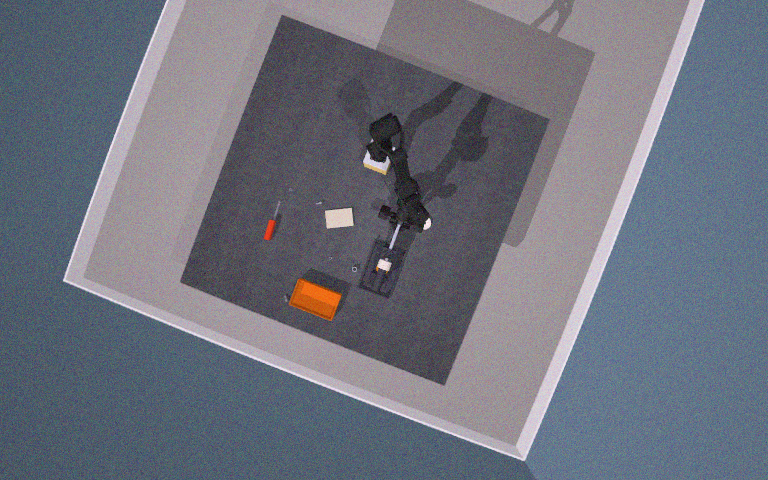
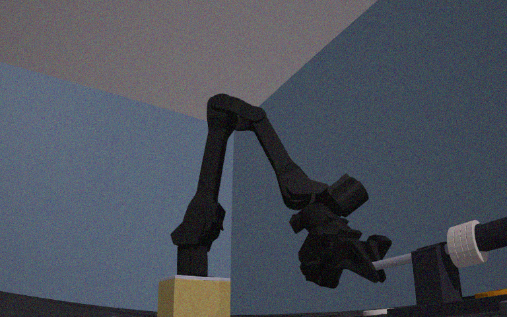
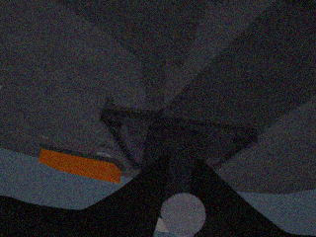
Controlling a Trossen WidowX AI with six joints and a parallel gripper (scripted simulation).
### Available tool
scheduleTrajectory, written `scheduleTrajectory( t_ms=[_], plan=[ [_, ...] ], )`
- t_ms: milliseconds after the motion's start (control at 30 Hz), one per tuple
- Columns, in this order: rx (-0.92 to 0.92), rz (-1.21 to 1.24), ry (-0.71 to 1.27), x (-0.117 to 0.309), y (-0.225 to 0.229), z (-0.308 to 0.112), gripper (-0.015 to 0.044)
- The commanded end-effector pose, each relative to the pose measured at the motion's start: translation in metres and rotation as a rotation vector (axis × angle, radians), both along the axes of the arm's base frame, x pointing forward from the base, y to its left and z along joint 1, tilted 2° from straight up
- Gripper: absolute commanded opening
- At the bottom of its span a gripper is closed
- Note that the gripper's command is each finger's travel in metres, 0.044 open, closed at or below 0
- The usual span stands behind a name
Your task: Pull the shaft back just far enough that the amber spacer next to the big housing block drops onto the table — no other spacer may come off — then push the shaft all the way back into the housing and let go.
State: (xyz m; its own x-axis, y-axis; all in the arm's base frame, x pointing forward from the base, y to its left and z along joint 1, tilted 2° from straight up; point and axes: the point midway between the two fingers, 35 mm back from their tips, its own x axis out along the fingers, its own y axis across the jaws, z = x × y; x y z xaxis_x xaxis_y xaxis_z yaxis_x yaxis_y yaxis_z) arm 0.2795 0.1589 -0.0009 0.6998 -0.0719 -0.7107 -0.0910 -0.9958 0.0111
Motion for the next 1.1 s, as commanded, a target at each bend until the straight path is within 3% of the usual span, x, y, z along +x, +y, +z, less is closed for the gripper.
scheduleTrajectory(
  t_ms=[0,1067],
  plan=[
    [0.0,-0.002,-0.003,0.003,-0.001,0.001,0.0],
    [-0.001,-0.002,-0.004,0.015,-0.002,0.001,0.0]
  ],
)
